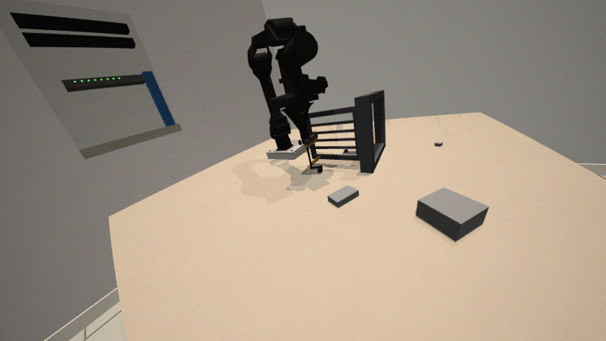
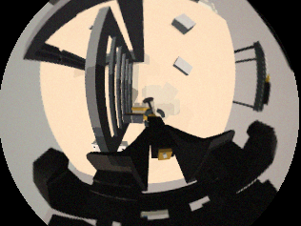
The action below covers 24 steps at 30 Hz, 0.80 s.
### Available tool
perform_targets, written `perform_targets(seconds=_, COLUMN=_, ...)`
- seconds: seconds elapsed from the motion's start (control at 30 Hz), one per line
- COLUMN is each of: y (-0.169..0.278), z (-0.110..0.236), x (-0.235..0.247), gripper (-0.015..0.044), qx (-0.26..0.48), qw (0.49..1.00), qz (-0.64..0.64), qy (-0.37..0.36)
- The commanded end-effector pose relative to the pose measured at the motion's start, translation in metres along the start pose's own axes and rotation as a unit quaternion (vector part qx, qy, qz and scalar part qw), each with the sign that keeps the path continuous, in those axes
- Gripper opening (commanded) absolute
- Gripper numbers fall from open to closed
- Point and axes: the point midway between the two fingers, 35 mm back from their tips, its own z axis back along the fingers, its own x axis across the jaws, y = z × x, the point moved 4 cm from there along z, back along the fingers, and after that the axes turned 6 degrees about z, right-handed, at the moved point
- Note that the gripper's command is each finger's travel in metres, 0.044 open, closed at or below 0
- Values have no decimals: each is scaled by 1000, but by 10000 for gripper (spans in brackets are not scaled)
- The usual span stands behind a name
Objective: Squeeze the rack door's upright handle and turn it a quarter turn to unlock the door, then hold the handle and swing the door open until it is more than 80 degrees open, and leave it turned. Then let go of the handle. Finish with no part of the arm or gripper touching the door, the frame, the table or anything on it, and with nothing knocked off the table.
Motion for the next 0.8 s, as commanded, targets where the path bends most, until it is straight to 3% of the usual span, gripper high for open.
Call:
perform_targets(seconds=0.0, y=-1, z=0, x=-5, gripper=13, qx=0, qw=1000, qz=26, qy=-2)
perform_targets(seconds=0.47, y=-1, z=0, x=-5, gripper=13, qx=0, qw=1000, qz=26, qy=-2)
perform_targets(seconds=0.77, y=-1, z=0, x=-5, gripper=250, qx=0, qw=1000, qz=26, qy=-2)
